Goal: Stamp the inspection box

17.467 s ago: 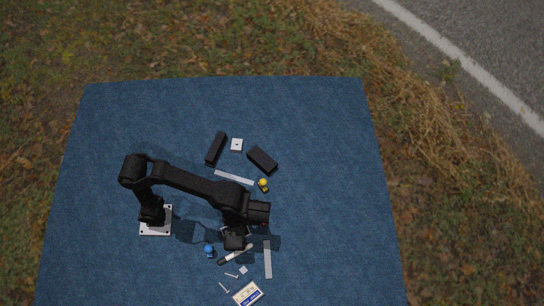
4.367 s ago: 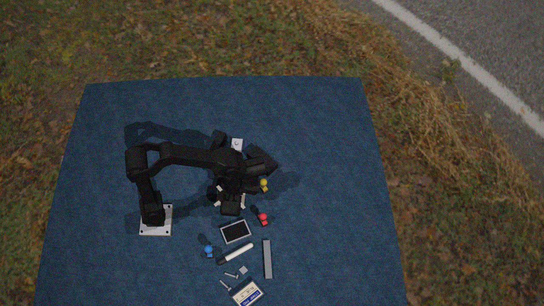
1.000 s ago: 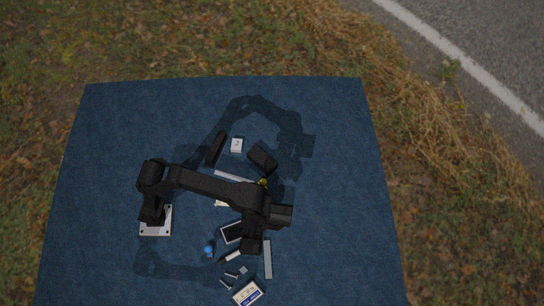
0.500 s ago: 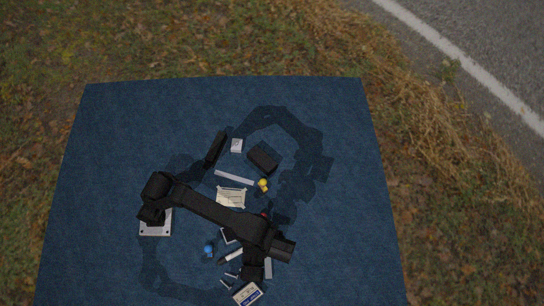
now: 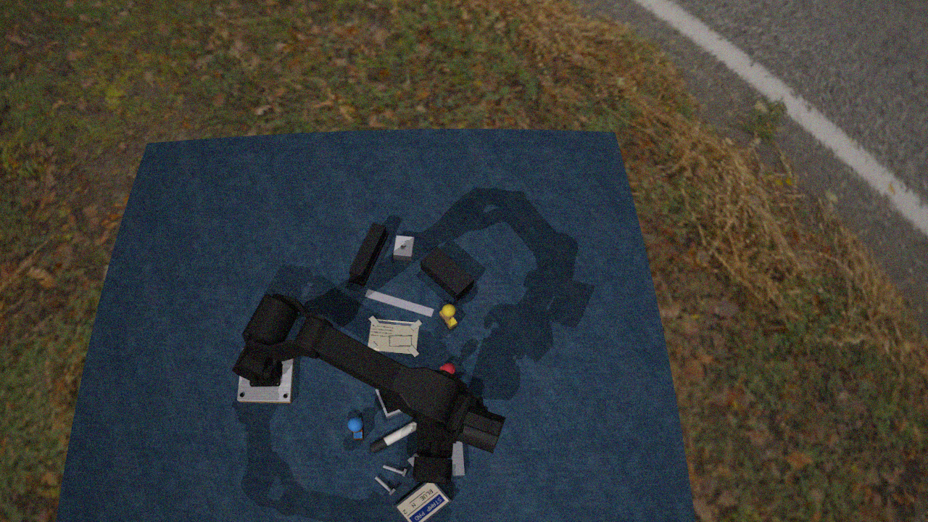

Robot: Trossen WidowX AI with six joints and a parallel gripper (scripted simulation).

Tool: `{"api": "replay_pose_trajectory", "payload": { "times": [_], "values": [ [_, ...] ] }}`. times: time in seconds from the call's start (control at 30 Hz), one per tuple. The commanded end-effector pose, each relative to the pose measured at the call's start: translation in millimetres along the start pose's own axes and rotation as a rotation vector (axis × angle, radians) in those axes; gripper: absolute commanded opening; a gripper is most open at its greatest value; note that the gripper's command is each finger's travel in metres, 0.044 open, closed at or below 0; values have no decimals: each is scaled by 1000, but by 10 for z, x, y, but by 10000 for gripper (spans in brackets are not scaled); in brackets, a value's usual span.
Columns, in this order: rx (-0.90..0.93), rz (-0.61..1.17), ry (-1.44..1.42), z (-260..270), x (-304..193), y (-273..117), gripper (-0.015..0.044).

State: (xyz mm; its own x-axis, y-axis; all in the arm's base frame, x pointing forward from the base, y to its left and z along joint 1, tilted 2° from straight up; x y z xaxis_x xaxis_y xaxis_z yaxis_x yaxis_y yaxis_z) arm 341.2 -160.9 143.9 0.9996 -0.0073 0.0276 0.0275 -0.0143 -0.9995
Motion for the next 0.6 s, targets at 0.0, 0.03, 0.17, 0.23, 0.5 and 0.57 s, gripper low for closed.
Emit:
{"api": "replay_pose_trajectory", "payload": {
  "times": [0.0, 0.03, 0.17, 0.23, 0.5, 0.57],
  "values": [
    [0, 7, -5, 0, -7, 91, 0],
    [0, 7, -5, 0, -7, 107, 0],
    [0, 7, -5, 2, -8, 173, 0],
    [0, 7, -5, 3, -9, 205, 0],
    [0, 7, -5, 9, -17, 335, 0],
    [0, 7, -5, 11, -20, 368, 0]
  ]
}}
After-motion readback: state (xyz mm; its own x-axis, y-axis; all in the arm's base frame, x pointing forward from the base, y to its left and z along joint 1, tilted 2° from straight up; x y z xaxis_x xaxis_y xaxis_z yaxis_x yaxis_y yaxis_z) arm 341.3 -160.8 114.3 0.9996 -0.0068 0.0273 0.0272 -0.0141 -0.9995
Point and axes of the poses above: the point midway between the two fingers, 35 mm back from their tips, its own y axis out along the fingers, its own z axis across the jaws, x = y × z, the point moved 5 cm from there along -y, back along the fingers, and after that the axes turned 8 degrees about -y, right-handed, at the moved point
